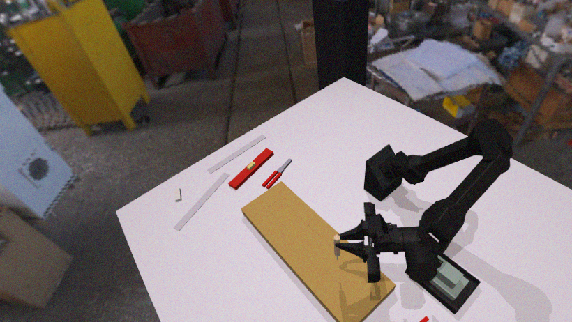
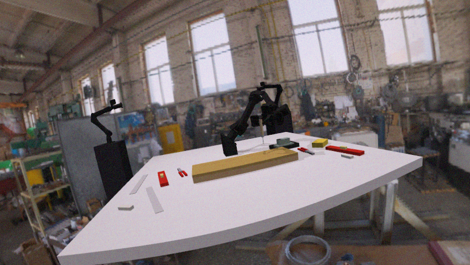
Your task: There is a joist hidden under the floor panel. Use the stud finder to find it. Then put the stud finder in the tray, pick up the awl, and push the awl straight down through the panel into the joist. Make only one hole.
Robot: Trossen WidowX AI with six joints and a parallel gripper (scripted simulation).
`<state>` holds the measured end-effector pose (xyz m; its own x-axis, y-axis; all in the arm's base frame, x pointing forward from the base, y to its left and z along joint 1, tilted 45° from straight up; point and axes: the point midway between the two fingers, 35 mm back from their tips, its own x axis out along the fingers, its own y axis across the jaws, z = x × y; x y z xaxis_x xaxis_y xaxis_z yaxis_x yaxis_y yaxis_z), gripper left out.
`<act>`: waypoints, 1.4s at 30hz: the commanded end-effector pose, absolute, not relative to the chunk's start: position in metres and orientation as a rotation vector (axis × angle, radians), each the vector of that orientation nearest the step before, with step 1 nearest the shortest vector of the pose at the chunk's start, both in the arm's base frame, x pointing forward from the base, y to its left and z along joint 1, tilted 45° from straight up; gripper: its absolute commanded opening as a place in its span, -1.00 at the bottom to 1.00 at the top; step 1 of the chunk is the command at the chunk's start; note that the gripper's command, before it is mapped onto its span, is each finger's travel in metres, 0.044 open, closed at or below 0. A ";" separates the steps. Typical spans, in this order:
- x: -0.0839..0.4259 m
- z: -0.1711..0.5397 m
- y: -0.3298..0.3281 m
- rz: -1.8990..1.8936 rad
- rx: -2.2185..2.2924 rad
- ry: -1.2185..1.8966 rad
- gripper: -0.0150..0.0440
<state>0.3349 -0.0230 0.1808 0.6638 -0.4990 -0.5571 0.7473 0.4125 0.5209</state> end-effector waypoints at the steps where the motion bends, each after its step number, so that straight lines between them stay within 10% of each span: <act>1: 0.336 0.180 -0.022 -0.808 0.829 0.328 -0.49; 42: 0.340 0.154 0.005 -0.808 0.832 0.330 -0.49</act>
<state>0.3394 0.0037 0.1563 0.6658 -0.4967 -0.5568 0.7454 0.4099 0.5257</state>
